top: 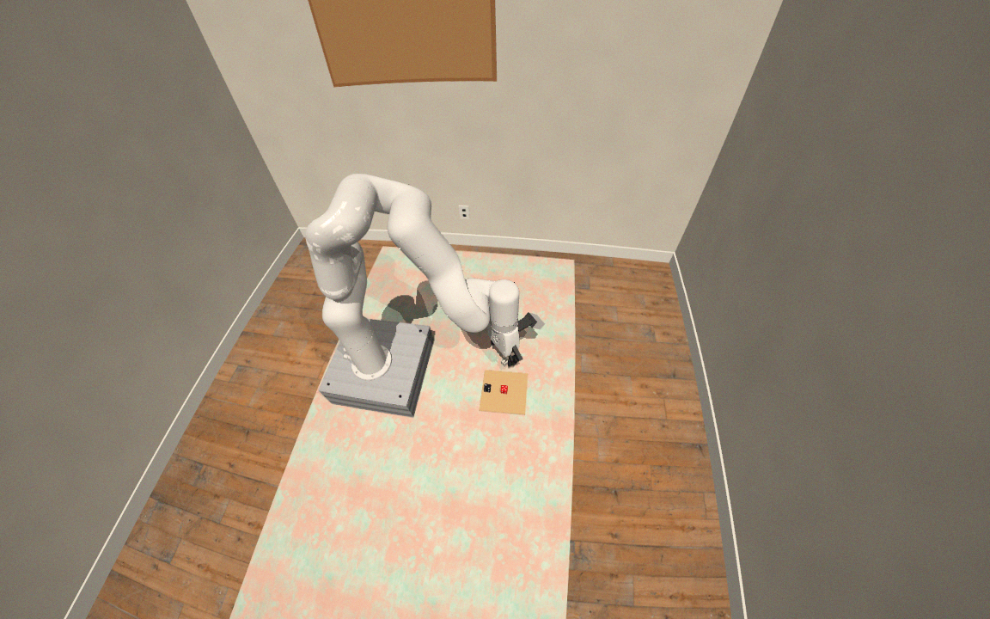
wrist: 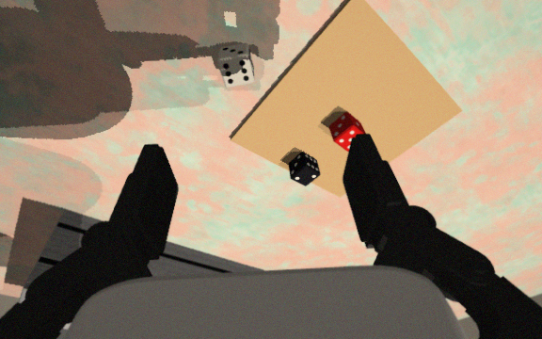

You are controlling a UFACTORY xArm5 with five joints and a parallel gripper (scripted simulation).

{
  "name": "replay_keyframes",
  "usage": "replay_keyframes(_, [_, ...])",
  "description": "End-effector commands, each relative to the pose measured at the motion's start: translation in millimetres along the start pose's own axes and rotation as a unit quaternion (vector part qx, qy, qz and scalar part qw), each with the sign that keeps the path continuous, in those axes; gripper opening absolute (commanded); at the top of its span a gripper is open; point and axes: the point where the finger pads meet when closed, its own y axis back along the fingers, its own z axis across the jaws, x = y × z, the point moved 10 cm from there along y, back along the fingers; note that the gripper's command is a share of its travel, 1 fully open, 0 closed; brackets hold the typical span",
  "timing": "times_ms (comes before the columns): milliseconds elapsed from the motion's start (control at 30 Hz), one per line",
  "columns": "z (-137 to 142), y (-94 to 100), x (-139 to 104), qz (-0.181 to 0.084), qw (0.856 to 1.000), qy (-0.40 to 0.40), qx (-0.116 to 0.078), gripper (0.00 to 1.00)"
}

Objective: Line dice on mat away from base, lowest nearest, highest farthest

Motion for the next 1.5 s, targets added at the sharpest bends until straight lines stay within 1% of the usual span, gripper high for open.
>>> replay_keyframes(0, [-8.3, -0.8, 6.2, 0.002, 0.999, 0.043, -0.001, 1.0])
replay_keyframes(33, [-12.5, -1.6, 8.4, 0.002, 0.998, 0.062, -0.001, 1.0])
replay_keyframes(100, [-14.6, -2.0, 9.5, 0.002, 0.997, 0.072, -0.001, 1.0])
replay_keyframes(133, [-14.6, -2.0, 9.5, 0.002, 0.997, 0.072, -0.001, 0.36])
replay_keyframes(1467, [-14.7, -2.7, 9.5, 0.002, 0.997, 0.072, -0.001, 0.36])
